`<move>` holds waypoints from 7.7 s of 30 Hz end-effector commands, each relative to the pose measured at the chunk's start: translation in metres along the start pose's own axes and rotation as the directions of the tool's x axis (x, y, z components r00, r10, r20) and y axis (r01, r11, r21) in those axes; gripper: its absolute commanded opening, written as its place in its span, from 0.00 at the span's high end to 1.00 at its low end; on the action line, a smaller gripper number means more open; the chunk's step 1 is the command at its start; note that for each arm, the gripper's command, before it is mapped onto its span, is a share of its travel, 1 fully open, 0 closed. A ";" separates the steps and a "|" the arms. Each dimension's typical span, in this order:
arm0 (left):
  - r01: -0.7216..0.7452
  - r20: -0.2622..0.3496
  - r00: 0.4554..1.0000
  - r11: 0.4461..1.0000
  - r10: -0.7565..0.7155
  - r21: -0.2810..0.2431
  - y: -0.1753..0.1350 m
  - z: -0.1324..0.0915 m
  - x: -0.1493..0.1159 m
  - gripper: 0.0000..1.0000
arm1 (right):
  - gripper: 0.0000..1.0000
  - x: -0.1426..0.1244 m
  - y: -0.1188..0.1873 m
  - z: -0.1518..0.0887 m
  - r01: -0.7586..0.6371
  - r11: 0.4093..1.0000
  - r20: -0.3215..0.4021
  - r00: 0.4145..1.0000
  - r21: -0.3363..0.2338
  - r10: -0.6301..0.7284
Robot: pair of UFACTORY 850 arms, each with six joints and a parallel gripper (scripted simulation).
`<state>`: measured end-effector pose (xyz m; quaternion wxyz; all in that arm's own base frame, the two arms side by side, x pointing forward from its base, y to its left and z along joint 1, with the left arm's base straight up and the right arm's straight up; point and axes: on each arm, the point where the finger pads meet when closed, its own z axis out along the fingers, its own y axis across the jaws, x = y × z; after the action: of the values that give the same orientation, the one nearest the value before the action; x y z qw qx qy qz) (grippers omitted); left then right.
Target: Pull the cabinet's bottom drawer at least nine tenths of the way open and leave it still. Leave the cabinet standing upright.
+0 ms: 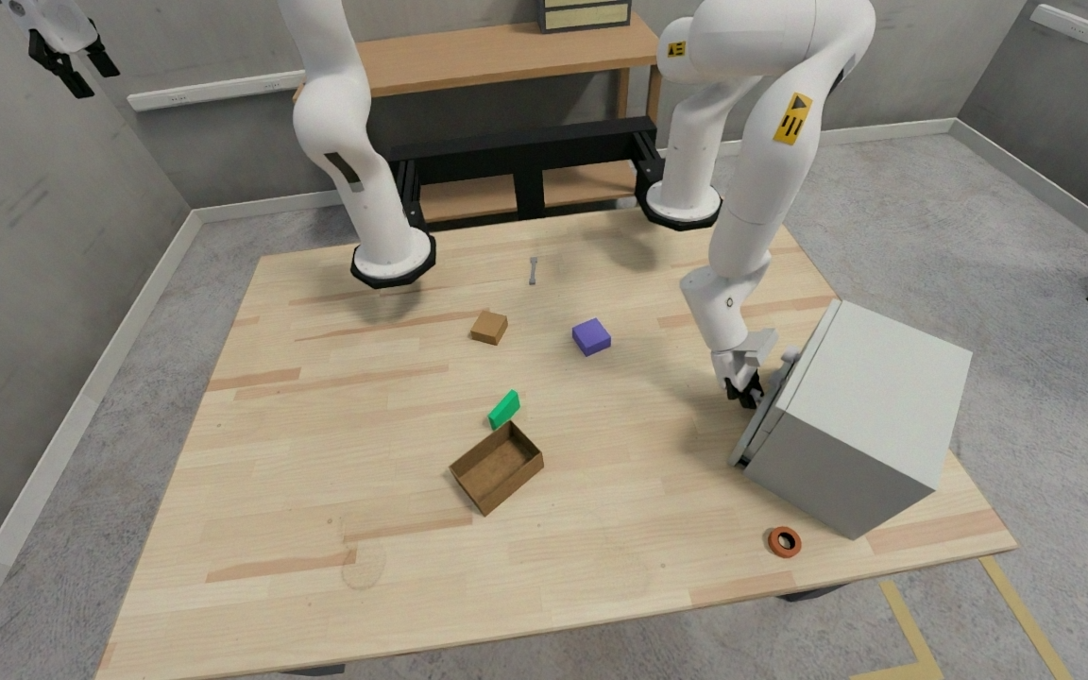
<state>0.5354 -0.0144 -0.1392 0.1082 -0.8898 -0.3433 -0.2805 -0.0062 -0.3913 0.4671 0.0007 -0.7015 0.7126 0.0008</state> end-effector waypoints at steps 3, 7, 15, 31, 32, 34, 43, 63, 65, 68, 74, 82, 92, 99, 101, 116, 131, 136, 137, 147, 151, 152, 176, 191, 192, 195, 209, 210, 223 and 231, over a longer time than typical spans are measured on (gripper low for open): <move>0.001 -0.001 1.000 1.000 -0.001 -0.001 0.001 0.000 0.001 1.00 | 0.00 0.000 0.000 -0.001 0.000 1.000 -0.002 1.000 0.000 0.000; 0.001 -0.001 1.000 1.000 -0.001 -0.001 0.001 -0.001 0.000 1.00 | 0.00 0.000 0.000 -0.001 0.000 1.000 -0.002 1.000 0.000 0.000; 0.001 -0.001 1.000 1.000 -0.001 -0.001 0.001 -0.006 -0.008 1.00 | 0.00 0.000 0.000 -0.001 0.000 1.000 -0.002 1.000 0.000 0.000; 0.001 -0.001 1.000 1.000 -0.001 -0.001 0.001 -0.031 -0.043 1.00 | 0.00 0.000 0.000 -0.001 0.000 1.000 -0.002 1.000 0.000 0.000; 0.001 -0.001 1.000 1.000 -0.001 -0.001 0.001 -0.033 -0.046 1.00 | 0.00 0.000 0.000 -0.001 0.000 1.000 -0.002 1.000 0.000 0.000; 0.001 -0.001 1.000 1.000 -0.001 -0.001 0.001 -0.038 -0.053 1.00 | 0.00 0.000 0.000 -0.001 0.000 1.000 -0.002 1.000 0.000 0.000; 0.001 -0.001 1.000 1.000 -0.001 -0.001 0.001 -0.054 -0.077 1.00 | 0.00 0.000 0.000 -0.001 0.000 1.000 -0.002 1.000 0.000 0.000; 0.001 -0.001 1.000 1.000 -0.001 -0.001 0.001 -0.090 -0.128 1.00 | 0.00 0.000 0.000 -0.001 0.000 1.000 -0.002 1.000 0.000 0.000; 0.001 -0.001 1.000 1.000 -0.001 -0.001 0.001 -0.093 -0.132 1.00 | 0.00 0.000 0.000 -0.001 0.000 1.000 -0.002 1.000 0.000 0.000; 0.001 -0.001 1.000 1.000 -0.001 -0.001 0.001 -0.096 -0.137 1.00 | 0.00 0.000 0.000 -0.001 0.000 1.000 -0.002 1.000 0.000 0.000; 0.001 -0.001 1.000 1.000 -0.001 -0.001 0.001 -0.099 -0.141 1.00 | 0.00 0.000 0.000 -0.001 0.000 1.000 -0.002 1.000 0.000 0.000; 0.001 -0.001 1.000 1.000 -0.001 -0.001 0.001 -0.102 -0.145 1.00 | 0.00 0.000 0.000 -0.001 0.000 1.000 -0.002 1.000 0.000 0.000; 0.001 -0.001 1.000 1.000 -0.001 -0.001 0.001 -0.102 -0.146 1.00 | 0.00 0.000 0.000 -0.001 0.000 1.000 -0.002 1.000 0.000 0.000; 0.001 -0.001 1.000 1.000 -0.001 -0.001 0.001 -0.102 -0.146 0.40 | 0.00 0.000 0.000 -0.001 0.000 1.000 -0.002 1.000 0.000 0.000; 0.001 -0.001 1.000 1.000 -0.001 -0.001 0.001 -0.102 -0.146 0.40 | 0.00 0.000 0.000 -0.001 0.000 1.000 -0.002 1.000 0.000 0.000; 0.001 -0.001 1.000 1.000 -0.001 -0.001 0.001 -0.102 -0.146 0.40 | 0.00 0.000 0.000 -0.001 0.000 1.000 -0.002 1.000 0.000 0.000; 0.001 -0.001 1.000 1.000 -0.001 -0.001 0.001 -0.102 -0.146 0.40 | 0.00 0.000 0.000 -0.001 0.000 1.000 -0.002 1.000 0.000 0.000; 0.001 -0.001 1.000 1.000 -0.001 -0.001 0.001 -0.102 -0.146 0.40 | 0.00 0.000 0.000 -0.001 0.000 1.000 -0.002 1.000 0.000 0.000; 0.001 -0.001 1.000 1.000 -0.001 -0.001 0.001 -0.102 -0.146 0.40 | 0.00 0.000 0.000 -0.001 0.000 1.000 -0.002 1.000 0.000 0.000; 0.001 -0.001 1.000 1.000 -0.001 -0.001 0.001 -0.103 -0.145 0.40 | 0.00 0.000 0.000 -0.001 0.000 1.000 -0.002 1.000 0.000 0.000; 0.001 -0.001 1.000 1.000 -0.001 -0.001 0.001 -0.108 -0.142 0.40 | 0.00 0.000 0.000 -0.001 0.000 1.000 -0.002 1.000 0.000 0.000; 0.001 -0.001 1.000 1.000 -0.001 -0.001 0.001 -0.109 -0.141 0.40 | 0.00 0.000 0.000 -0.001 0.000 1.000 -0.002 1.000 0.000 0.000; 0.001 -0.001 1.000 1.000 -0.001 -0.001 0.001 -0.164 -0.102 0.40 | 0.00 0.000 0.000 -0.001 0.000 1.000 -0.002 1.000 0.000 0.000; 0.000 -0.001 1.000 1.000 0.000 0.000 0.001 -0.170 -0.096 0.00 | 0.00 0.000 0.000 -0.001 0.000 1.000 -0.002 1.000 0.000 0.000; 0.000 -0.002 1.000 1.000 0.000 0.000 0.002 -0.171 -0.094 0.00 | 0.00 0.000 0.000 -0.001 0.000 1.000 -0.002 1.000 0.000 0.000; 0.000 -0.004 1.000 1.000 0.000 0.001 0.003 -0.177 -0.086 0.00 | 0.00 0.000 0.000 -0.001 0.000 1.000 -0.002 1.000 0.000 0.000; -0.001 -0.008 1.000 1.000 0.001 0.008 0.007 -0.234 -0.002 0.00 | 0.00 0.000 0.000 -0.001 0.000 1.000 -0.002 1.000 0.000 0.000; -0.001 -0.007 1.000 1.000 0.001 0.008 0.007 -0.237 0.003 0.00 | 0.00 0.000 0.000 -0.001 0.000 1.000 -0.002 1.000 0.000 0.000; -0.061 0.026 0.998 0.997 0.062 -0.037 0.013 -0.267 0.061 0.00 | 0.00 0.000 0.000 -0.001 0.000 1.000 -0.002 1.000 0.000 0.000; -0.286 0.073 0.951 0.942 0.302 -0.178 0.056 -0.238 0.099 0.00 | 0.00 0.000 0.000 -0.001 0.000 1.000 -0.002 1.000 0.000 0.000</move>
<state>0.4994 -0.0930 0.1142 0.0775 -0.9288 -0.2485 -0.2638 -0.0062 -0.3913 0.4671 0.0007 -0.7015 0.7126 0.0008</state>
